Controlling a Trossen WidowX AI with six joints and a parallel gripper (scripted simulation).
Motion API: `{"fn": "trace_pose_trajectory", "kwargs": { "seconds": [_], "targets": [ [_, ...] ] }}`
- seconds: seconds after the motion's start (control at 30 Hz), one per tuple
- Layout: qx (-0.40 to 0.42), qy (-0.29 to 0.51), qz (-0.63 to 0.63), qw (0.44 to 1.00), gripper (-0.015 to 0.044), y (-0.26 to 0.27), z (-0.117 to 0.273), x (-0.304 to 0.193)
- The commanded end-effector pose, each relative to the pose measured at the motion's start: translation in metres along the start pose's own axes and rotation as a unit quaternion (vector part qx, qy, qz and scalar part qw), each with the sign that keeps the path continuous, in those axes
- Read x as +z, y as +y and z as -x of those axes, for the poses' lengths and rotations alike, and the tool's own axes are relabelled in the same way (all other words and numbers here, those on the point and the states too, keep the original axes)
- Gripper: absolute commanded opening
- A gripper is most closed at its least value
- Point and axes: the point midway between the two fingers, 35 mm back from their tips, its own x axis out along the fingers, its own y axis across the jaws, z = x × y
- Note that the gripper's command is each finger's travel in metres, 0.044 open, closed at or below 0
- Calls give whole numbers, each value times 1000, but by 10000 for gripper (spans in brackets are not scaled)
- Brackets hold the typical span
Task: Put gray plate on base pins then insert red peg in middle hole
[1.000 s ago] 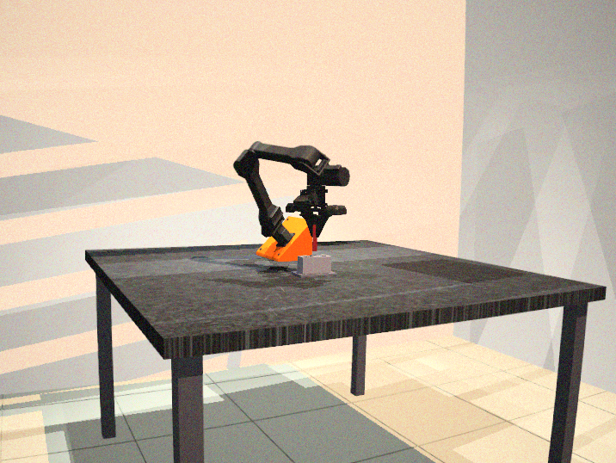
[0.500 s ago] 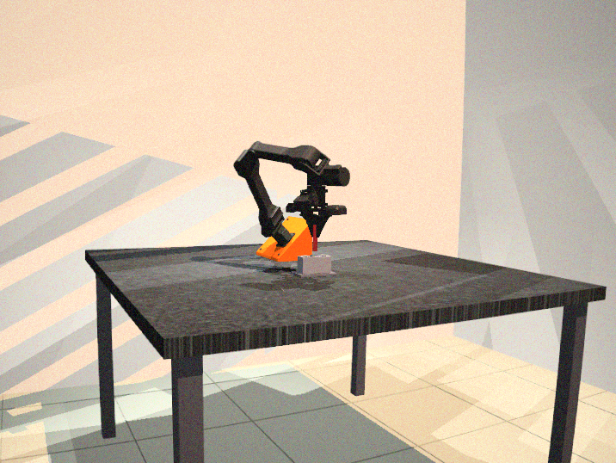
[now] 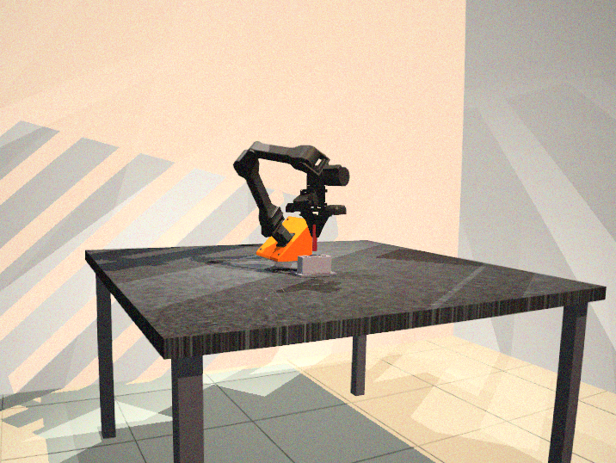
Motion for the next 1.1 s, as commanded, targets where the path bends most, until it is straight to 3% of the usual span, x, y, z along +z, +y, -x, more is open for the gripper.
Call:
{"fn": "trace_pose_trajectory", "kwargs": {
  "seconds": [0.0, 1.07],
  "targets": [
    [-1, 0, 1, 1000, 0, -1, -1, -2],
    [-1, -1, 1, 1000, 0, 0, -16, 2]
  ]
}}
